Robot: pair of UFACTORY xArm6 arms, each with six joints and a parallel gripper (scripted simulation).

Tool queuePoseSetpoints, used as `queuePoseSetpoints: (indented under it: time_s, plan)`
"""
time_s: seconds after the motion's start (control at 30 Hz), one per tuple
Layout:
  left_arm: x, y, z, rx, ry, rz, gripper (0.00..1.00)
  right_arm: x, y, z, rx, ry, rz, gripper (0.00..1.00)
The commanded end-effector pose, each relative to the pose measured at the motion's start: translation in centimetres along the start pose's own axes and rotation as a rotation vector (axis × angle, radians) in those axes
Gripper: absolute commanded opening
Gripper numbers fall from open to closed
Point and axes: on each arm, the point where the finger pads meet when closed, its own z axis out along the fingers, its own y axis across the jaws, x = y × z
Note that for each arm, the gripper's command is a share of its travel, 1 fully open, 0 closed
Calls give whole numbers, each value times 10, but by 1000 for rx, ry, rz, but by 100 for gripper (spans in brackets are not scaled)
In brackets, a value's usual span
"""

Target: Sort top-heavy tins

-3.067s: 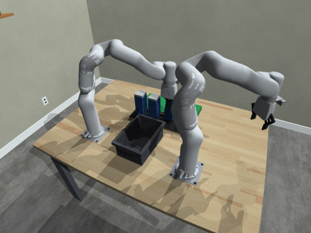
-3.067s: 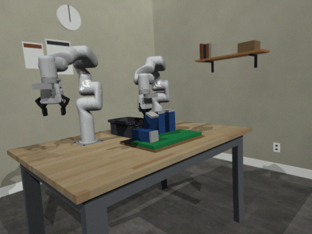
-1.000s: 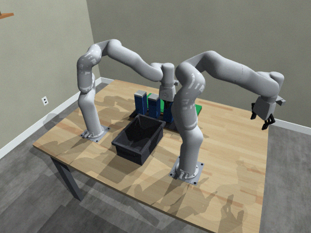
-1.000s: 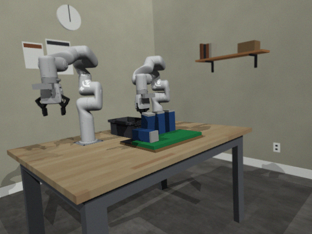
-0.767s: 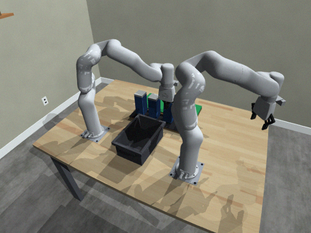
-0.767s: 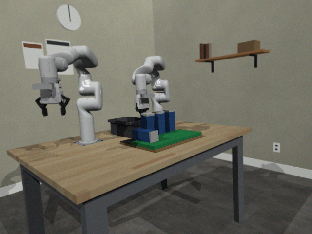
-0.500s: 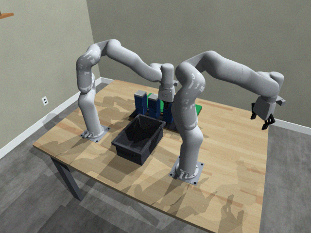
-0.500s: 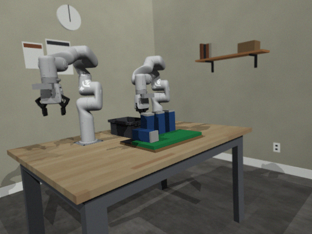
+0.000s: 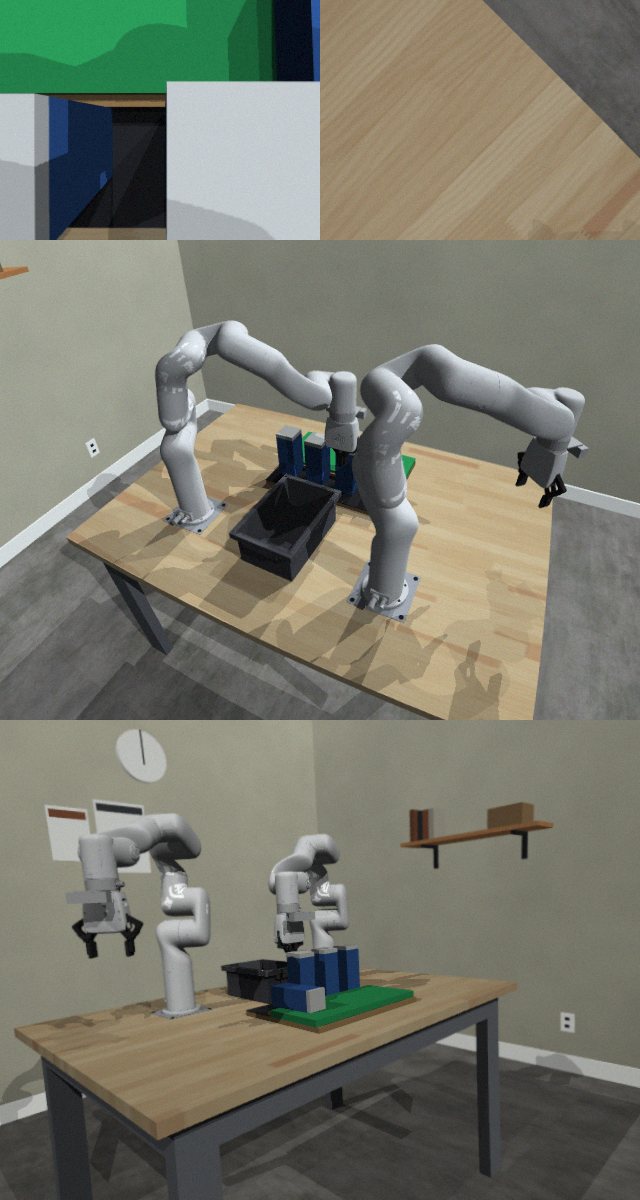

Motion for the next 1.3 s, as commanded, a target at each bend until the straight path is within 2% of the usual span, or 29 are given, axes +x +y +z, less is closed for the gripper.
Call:
queuePoseSetpoints:
  time_s: [0.0, 1.27]
  plan:
    - [1, 1, -2, -5, 3, 0, 0, 1, 0, -2, 0, 4, 0, 100]
    - [-16, 2, -2, -5, 3, 1, 0, 1, 0, -2, 0, 4, 0, 100]
